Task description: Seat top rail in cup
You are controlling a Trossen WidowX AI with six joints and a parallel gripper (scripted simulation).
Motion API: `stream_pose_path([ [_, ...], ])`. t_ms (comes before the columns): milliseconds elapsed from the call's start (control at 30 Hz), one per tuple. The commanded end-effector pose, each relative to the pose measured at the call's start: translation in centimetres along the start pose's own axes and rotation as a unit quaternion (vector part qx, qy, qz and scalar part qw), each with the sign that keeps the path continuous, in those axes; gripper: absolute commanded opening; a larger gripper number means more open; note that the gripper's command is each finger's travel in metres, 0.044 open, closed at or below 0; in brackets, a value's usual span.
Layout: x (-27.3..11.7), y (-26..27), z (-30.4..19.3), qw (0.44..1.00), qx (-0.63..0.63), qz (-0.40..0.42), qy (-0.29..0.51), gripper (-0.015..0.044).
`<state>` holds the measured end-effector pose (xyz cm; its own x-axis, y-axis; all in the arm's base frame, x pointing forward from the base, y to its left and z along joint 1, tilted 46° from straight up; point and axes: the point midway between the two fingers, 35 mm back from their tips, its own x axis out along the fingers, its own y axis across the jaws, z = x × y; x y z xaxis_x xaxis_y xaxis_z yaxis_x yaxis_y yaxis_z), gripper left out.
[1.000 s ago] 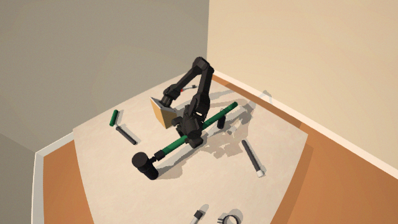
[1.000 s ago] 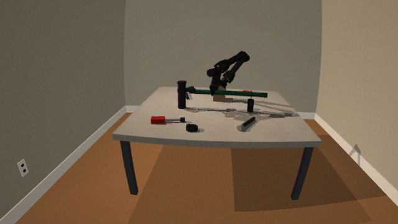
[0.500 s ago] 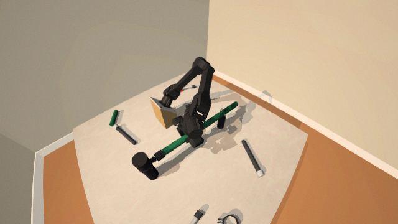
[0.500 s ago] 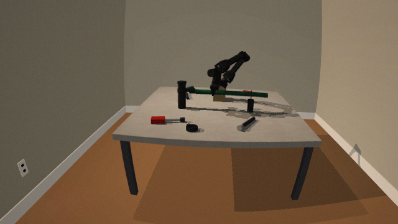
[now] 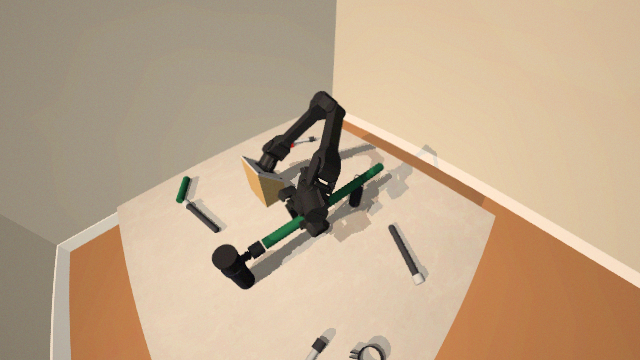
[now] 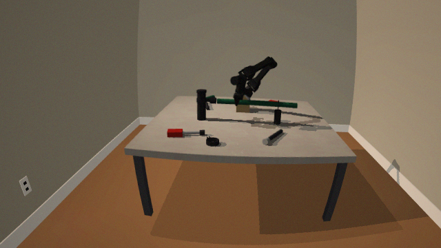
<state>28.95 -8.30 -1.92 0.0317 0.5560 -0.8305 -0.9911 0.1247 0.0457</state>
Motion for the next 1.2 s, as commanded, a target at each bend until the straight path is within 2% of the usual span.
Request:
stream_pose_path([
  [0,-0.5,-0.5,0.2,1.0,0.001,-0.006,0.0,0.0],
  [633,-0.8,-0.7,0.6,1.0,0.001,-0.006,0.0,0.0],
  [1167,-0.1,-0.4,-1.3,1.0,-0.002,0.0,0.002,0.0],
])
